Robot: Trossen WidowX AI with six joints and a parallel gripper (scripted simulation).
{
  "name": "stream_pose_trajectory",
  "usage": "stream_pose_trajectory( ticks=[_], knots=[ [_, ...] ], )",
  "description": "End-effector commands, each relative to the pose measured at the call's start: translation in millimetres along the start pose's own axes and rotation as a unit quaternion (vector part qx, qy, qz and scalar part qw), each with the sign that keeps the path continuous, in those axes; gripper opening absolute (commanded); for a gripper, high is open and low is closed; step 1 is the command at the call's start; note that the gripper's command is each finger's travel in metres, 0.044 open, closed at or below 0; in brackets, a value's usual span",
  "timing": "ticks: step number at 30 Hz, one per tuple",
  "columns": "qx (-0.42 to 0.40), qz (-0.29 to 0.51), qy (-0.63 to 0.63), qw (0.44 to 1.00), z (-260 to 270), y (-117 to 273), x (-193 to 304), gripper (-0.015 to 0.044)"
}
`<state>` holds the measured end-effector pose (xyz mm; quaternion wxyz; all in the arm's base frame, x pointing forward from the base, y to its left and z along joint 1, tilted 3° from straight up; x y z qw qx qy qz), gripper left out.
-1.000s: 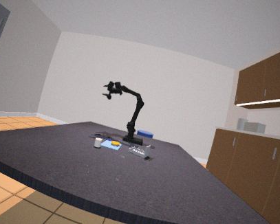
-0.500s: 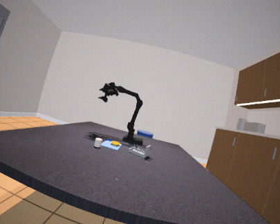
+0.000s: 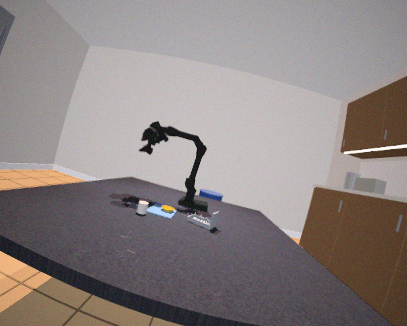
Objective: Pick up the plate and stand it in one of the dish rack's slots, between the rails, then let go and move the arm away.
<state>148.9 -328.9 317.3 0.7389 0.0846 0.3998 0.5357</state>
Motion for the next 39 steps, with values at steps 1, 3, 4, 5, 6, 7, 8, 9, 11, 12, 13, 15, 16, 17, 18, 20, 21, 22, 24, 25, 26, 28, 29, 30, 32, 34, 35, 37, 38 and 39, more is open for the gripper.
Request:
stream_pose_trajectory(
  ticks=[1, 3, 4, 5, 6, 7, 8, 9, 11, 12, 13, 15, 16, 17, 18, 20, 21, 22, 24, 25, 26, 28, 29, 30, 32, 34, 35, 37, 38, 39],
  knots=[
    [0.005, 0.033, 0.017, 0.999, 4, -18, 16, 0.04],
    [0.006, 0.05, 0.028, 0.998, 7, -27, 26, 0.04],
    [0.009, 0.058, 0.035, 0.998, 8, -31, 30, 0.04],
    [0.012, 0.067, 0.043, 0.997, 9, -36, 35, 0.04],
    [0.014, 0.076, 0.051, 0.996, 10, -41, 40, 0.04],
    [0.017, 0.084, 0.059, 0.995, 11, -45, 45, 0.04],
    [0.02, 0.093, 0.067, 0.993, 12, -50, 50, 0.04],
    [0.023, 0.102, 0.076, 0.992, 12, -54, 55, 0.04],
    [0.028, 0.12, 0.093, 0.988, 14, -63, 65, 0.04],
    [0.031, 0.129, 0.102, 0.986, 15, -67, 71, 0.04],
    [0.034, 0.137, 0.111, 0.984, 16, -71, 76, 0.04],
    [0.039, 0.155, 0.13, 0.979, 18, -78, 87, 0.04],
    [0.041, 0.164, 0.139, 0.976, 18, -82, 93, 0.04],
    [0.044, 0.172, 0.149, 0.973, 19, -85, 99, 0.04],
    [0.046, 0.181, 0.159, 0.969, 20, -89, 105, 0.04],
    [0.051, 0.199, 0.179, 0.962, 21, -95, 116, 0.04],
    [0.053, 0.207, 0.189, 0.958, 22, -98, 122, 0.04],
    [0.055, 0.216, 0.199, 0.954, 23, -101, 128, 0.04],
    [0.06, 0.233, 0.22, 0.946, 24, -106, 140, 0.04],
    [0.062, 0.241, 0.23, 0.941, 24, -109, 146, 0.04],
    [0.064, 0.25, 0.241, 0.936, 25, -111, 152, 0.04],
    [0.068, 0.266, 0.262, 0.925, 26, -116, 165, 0.04],
    [0.07, 0.274, 0.273, 0.919, 26, -118, 171, 0.04],
    [0.071, 0.283, 0.284, 0.913, 27, -119, 177, 0.04],
    [0.075, 0.299, 0.307, 0.901, 27, -123, 189, 0.04],
    [0.078, 0.314, 0.329, 0.887, 28, -126, 201, 0.04],
    [0.08, 0.321, 0.34, 0.881, 27, -127, 207, 0.04],
    [0.083, 0.335, 0.362, 0.866, 27, -129, 218, 0.04],
    [0.084, 0.342, 0.373, 0.858, 27, -130, 223, 0.04],
    [0.085, 0.349, 0.384, 0.851, 27, -130, 229, 0.04]
  ],
)
Point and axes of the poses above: the point midway between the two fingers, 35 mm back from their tips, its own y axis back along the fingers, its own z axis across the jaws, x = y × z, the point moved 2 cm from there along y, back along the fingers, and after that the axes turned 4 degrees about y, right-handed, at the moved point
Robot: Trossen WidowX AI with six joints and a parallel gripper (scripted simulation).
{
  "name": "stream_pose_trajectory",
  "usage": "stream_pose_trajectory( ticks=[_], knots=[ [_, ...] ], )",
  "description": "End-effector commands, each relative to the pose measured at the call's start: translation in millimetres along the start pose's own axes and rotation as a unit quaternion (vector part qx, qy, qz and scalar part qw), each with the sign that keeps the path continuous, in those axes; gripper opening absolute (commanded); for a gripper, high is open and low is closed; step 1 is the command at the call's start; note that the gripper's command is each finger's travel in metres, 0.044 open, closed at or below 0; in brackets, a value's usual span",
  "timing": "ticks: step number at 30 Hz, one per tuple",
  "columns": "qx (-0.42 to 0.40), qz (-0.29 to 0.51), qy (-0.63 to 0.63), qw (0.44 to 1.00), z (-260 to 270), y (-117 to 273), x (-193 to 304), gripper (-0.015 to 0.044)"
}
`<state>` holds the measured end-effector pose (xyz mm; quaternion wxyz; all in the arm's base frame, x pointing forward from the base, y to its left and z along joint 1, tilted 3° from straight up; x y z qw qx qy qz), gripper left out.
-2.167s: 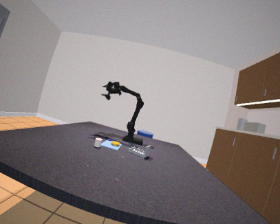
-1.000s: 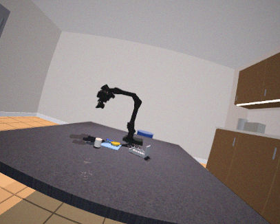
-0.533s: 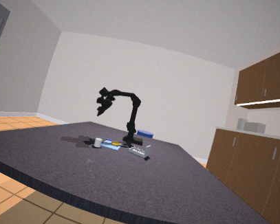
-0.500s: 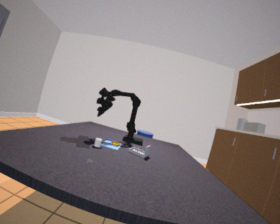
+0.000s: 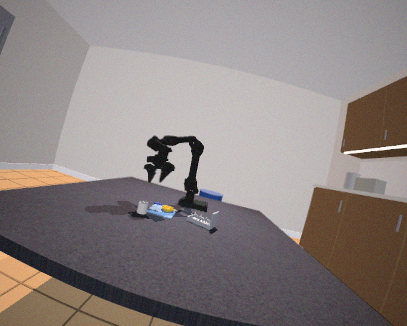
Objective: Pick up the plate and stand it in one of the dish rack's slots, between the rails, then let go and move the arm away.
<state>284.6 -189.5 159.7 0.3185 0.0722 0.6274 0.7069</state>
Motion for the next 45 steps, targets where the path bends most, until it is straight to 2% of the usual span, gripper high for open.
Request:
stream_pose_trajectory(
  ticks=[1, 10, 21, 45],
  knots=[
    [0.01, 0.033, 0.043, 0.998, 11, -15, 11, 0.04],
    [0.037, 0.105, 0.161, 0.981, 42, -43, 38, 0.04],
    [0.068, 0.181, 0.302, 0.934, 70, -67, 74, 0.04],
    [0.068, 0.182, 0.304, 0.933, 63, -95, 83, 0.04]
  ],
)
Point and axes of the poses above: the point midway between the two fingers, 35 mm back from their tips, its own y axis back along the fingers, its own z axis across the jaws, x = y × z, the point moved 2 cm from there along y, back along the fingers, and after that the axes turned 4 degrees about y, right-handed, at the moved point
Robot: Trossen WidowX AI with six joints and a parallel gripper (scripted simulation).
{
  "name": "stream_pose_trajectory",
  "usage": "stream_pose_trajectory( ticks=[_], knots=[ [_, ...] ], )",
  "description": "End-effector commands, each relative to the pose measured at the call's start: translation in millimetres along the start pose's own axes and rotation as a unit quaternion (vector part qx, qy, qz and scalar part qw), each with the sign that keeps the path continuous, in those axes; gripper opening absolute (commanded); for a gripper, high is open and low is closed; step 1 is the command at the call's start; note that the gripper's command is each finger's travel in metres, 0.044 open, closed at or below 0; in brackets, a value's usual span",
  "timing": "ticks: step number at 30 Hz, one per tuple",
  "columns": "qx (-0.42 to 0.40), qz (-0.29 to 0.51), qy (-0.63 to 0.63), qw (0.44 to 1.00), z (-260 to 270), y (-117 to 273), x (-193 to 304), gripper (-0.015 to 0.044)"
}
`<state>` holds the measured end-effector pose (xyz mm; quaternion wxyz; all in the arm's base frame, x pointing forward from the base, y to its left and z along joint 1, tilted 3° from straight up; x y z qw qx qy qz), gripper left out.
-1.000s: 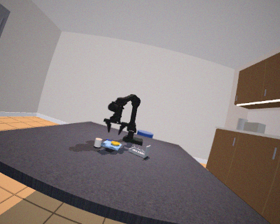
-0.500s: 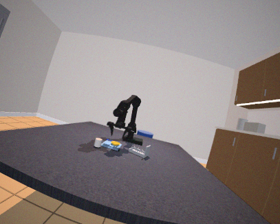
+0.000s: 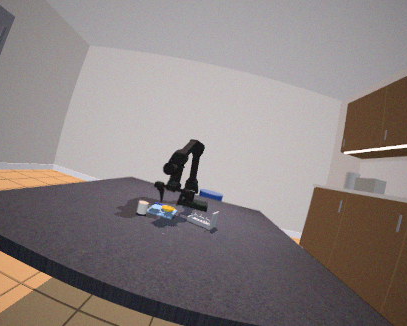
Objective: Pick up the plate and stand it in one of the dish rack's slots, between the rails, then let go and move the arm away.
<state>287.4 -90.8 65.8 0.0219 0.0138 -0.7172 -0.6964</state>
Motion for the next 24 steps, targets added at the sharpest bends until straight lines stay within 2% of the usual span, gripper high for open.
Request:
stream_pose_trajectory(
  ticks=[1, 24],
  knots=[
    [0.0, 0.005, 0.002, 1.0, 0, -8, 2, 0.04],
    [0.0, 0.006, 0.002, 1.0, 0, -35, 6, 0.0389]
  ],
)
Point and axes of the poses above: the point midway between the two fingers, 35 mm back from their tips, its own y axis back along the fingers, its own z axis across the jaws, x = y × z, the point moved 2 cm from there along y, back along the fingers, and after that the axes turned 4 degrees about y, right-handed, at the moved point
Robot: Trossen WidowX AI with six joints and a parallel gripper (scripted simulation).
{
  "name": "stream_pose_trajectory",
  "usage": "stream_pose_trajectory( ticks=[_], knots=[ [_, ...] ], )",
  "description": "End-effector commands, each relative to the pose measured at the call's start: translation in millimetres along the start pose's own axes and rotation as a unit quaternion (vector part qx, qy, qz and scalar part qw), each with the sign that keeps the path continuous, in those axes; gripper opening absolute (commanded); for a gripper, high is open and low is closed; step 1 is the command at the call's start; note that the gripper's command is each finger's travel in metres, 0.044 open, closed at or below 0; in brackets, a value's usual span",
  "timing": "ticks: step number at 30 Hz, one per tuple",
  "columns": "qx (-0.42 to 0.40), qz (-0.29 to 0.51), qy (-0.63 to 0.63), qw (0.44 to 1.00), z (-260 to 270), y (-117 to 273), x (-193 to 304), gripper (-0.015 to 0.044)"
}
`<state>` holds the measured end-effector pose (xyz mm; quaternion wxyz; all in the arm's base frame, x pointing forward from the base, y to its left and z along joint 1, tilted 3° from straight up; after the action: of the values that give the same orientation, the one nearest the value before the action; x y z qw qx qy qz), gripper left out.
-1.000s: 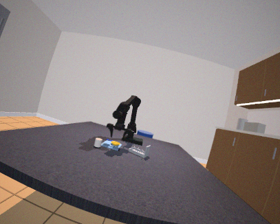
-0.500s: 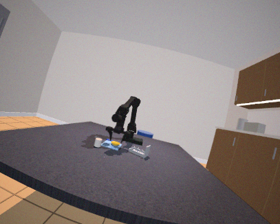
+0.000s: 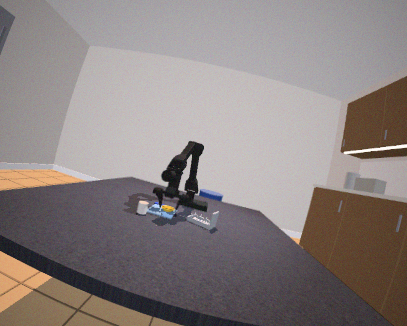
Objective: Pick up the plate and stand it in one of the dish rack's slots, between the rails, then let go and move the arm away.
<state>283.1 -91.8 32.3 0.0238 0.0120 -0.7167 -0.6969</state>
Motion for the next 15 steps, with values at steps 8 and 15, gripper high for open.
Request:
stream_pose_trajectory(
  ticks=[8, 15],
  knots=[
    [0.001, 0.003, 0.002, 1.0, 0.1, -1.9, 1.8, 0.0363],
    [0.001, 0.003, 0.002, 1.0, 0.1, -1.9, 1.8, 0.0296]
  ],
)
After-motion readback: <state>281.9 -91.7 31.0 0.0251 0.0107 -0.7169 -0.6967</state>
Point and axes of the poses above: the point midway between the two fingers, 35 mm back from their tips, its own y axis back along the fingers, its own z axis across the jaws, x = y × z, the point moved 2 cm from there along y, back along the fingers, and after that the axes turned 4 degrees about y, right-handed, at the moved point
